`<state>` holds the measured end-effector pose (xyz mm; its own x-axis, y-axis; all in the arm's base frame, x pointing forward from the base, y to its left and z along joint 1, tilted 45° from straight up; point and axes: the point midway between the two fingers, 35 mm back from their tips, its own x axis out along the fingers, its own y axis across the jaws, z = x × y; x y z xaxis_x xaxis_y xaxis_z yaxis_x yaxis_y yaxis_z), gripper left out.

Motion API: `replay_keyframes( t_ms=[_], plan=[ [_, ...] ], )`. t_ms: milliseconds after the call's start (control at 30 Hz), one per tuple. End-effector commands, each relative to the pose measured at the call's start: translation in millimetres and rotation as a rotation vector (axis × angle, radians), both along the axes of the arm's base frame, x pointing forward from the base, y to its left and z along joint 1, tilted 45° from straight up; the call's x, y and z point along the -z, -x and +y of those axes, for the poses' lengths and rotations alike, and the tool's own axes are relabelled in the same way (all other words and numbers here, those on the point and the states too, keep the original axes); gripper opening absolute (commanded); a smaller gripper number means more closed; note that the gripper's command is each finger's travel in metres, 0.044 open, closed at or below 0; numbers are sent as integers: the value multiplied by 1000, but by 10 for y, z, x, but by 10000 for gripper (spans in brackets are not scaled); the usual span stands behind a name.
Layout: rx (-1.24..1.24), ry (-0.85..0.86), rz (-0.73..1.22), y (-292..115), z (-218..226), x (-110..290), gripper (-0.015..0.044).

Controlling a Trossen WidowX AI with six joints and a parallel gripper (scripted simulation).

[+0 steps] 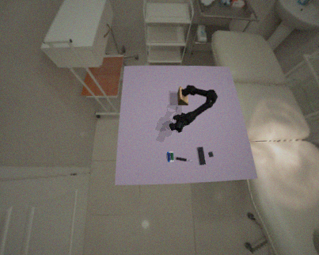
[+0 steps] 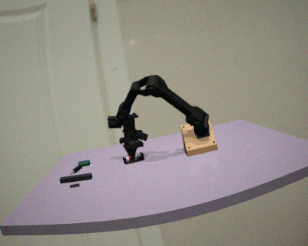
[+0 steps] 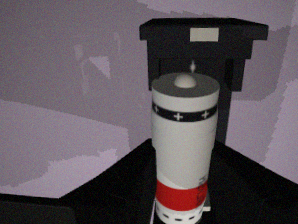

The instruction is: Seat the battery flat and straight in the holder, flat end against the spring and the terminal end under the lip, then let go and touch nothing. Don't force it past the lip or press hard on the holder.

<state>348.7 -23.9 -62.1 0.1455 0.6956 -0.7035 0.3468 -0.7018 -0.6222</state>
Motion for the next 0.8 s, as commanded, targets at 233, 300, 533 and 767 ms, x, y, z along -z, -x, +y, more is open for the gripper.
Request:
replay_keyframes(
  t_ms=[233, 300, 533, 767],
  plan=[
    [32, -19, -39, 29, 47, 8, 79],
    [38, -20, -46, 31, 47, 8, 79],
    [57, -20, -68, 38, 49, 7, 79],
    [66, -15, -78, 40, 51, 6, 79]
  ],
)
